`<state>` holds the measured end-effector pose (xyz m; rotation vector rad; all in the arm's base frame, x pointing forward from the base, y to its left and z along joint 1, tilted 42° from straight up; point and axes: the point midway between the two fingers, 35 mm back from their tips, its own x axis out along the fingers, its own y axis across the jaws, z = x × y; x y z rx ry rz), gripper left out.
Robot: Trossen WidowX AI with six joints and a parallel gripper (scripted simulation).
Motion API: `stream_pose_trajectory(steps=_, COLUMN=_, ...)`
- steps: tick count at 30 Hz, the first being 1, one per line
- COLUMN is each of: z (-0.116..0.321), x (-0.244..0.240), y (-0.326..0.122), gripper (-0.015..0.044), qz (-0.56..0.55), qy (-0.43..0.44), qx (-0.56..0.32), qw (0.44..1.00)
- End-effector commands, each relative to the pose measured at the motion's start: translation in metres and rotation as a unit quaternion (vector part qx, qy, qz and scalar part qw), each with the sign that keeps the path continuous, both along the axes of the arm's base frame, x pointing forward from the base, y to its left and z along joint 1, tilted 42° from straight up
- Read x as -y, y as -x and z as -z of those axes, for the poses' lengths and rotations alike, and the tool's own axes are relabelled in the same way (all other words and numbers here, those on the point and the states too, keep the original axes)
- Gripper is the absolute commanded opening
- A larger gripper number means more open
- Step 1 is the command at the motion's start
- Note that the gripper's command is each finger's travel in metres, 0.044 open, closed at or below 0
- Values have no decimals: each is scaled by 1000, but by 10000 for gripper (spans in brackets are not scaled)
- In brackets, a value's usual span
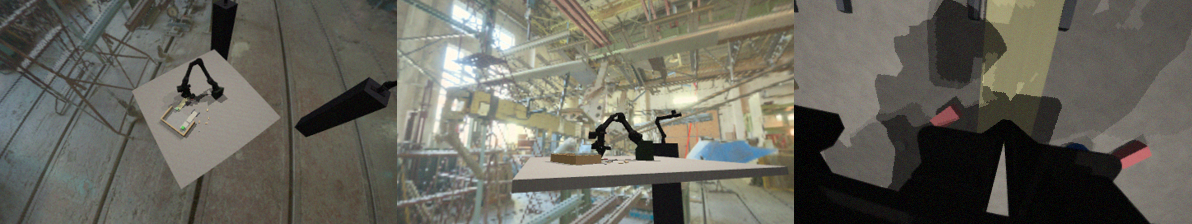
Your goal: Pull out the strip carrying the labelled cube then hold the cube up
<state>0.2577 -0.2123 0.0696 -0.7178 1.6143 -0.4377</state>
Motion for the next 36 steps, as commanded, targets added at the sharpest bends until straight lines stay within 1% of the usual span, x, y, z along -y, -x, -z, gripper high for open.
stream_pose_trajectory(steps=1, z=4, x=3, y=13, gripper=0, qz=6, qy=-3, qx=-13, qw=1000)
stream_pose_trajectory(steps=20, z=-1, x=6, y=41, gripper=0, qz=6, qy=-3, qx=-13, qw=1000)
stream_pose_trajectory(steps=26, z=-1, x=6, y=44, gripper=0, qz=6, qy=-3, qx=-13, qw=1000)
stream_pose_trajectory(steps=27, z=-8, x=3, y=34, gripper=0, qz=0, qy=0, qx=-1, qw=1000)
stream_pose_trajectory(steps=31, z=-36, x=-22, y=30, gripper=0, qz=5, qy=-4, qx=-12, qw=1000)
stream_pose_trajectory(steps=35, z=-37, x=-23, y=30, gripper=0, qz=6, qy=-4, qx=-13, qw=1000)
stream_pose_trajectory(steps=36, z=-37, x=-23, y=29, gripper=26, qz=8, qy=-4, qx=-10, qw=1000)
